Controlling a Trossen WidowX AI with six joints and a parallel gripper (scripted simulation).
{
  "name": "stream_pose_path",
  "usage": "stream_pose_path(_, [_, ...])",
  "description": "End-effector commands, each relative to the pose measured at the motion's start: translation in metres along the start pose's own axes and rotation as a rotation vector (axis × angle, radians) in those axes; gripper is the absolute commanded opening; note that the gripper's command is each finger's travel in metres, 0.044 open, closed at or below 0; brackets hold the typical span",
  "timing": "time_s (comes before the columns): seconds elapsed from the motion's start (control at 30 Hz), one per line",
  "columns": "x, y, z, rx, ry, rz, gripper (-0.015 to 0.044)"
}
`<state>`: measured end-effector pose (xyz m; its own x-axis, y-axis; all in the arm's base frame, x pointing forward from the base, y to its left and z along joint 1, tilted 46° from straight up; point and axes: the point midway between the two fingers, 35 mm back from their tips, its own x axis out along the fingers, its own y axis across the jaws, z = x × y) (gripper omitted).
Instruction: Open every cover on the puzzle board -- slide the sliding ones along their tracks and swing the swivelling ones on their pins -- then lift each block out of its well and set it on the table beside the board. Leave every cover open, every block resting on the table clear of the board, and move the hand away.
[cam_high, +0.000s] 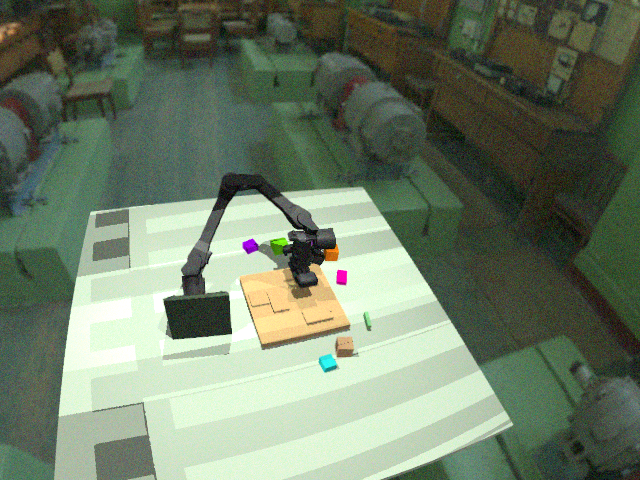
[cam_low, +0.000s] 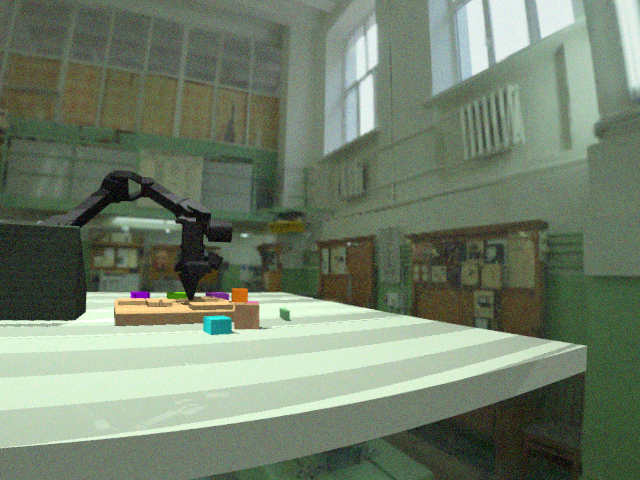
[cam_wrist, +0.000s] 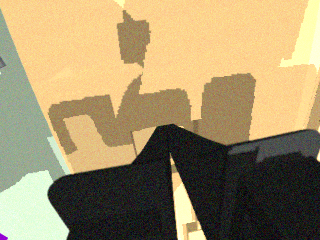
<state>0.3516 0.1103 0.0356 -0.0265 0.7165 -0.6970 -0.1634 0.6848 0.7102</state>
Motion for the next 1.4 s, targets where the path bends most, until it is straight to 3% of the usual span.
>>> stream_pose_path(0.0, [0.002,0.0,0.004,0.007,0.003,0.007,0.0])
stream_pose_path(1.37, [-0.035,-0.002,0.021,0.006,0.003,0.004,0.0])
